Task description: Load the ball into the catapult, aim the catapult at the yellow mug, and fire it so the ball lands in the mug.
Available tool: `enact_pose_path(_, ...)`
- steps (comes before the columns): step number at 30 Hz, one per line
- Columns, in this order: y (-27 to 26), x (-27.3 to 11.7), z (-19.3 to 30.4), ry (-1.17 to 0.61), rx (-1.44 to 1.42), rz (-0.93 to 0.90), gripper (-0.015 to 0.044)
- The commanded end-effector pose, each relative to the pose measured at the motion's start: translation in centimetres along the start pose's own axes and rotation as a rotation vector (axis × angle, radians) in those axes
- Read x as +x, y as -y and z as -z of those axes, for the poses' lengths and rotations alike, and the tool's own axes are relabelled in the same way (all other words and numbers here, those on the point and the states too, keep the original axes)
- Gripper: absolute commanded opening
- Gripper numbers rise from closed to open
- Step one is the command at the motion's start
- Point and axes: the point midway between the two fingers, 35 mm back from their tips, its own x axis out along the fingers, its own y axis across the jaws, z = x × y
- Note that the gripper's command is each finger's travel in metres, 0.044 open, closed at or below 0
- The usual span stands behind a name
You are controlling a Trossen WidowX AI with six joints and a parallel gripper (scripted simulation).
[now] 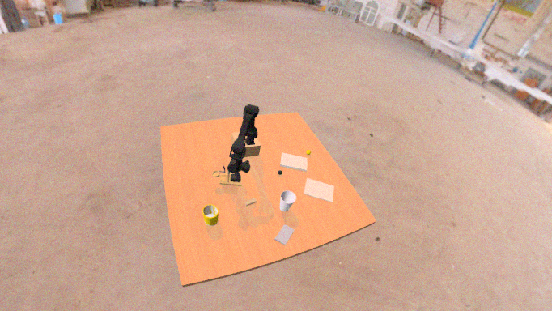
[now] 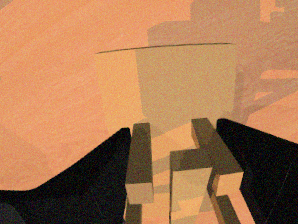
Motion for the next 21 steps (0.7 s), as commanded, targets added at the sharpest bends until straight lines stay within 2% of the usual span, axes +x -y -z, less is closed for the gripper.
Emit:
enact_pose_path(1,0.1,0.5,0.1,-0.002,0.006,0.002,0.0)
enact_pose_path(21,0.0,3.1,0.0,0.0,0.001,-0.001,0.0)
